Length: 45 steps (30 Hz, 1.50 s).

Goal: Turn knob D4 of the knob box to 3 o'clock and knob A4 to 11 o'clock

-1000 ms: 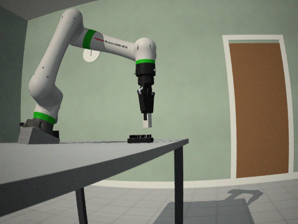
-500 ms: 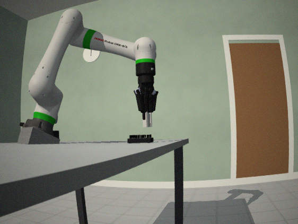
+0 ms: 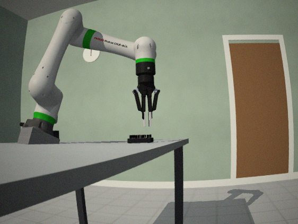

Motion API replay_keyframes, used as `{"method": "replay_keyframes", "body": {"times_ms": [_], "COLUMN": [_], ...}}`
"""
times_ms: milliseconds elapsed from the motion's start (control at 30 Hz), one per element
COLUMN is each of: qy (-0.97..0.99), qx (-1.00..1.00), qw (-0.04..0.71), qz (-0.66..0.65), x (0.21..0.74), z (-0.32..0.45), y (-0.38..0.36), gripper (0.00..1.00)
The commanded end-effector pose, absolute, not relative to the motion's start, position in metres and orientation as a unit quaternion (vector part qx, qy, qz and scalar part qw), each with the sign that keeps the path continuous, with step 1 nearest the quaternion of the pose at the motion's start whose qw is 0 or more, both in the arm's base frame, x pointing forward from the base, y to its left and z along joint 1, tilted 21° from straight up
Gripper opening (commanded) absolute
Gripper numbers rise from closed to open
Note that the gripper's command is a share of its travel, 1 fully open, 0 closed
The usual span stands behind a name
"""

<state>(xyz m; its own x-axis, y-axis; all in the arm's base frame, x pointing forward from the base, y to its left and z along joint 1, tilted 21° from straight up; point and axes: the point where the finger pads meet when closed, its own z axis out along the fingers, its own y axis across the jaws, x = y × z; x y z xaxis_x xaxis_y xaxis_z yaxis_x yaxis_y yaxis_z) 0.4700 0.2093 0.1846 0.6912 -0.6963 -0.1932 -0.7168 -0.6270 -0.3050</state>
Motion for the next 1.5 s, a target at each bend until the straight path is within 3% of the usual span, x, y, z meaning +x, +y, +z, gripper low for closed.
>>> {"method": "replay_keyframes", "body": {"times_ms": [0,1467], "qy": [0.462,0.860], "qx": [-0.869,-0.477], "qw": [0.175,0.126], "qz": [0.038,0.128], "x": [0.4700,0.4692], "z": [0.1858,0.1932], "y": [0.2089,0.2060], "gripper": [0.12,0.12]}}
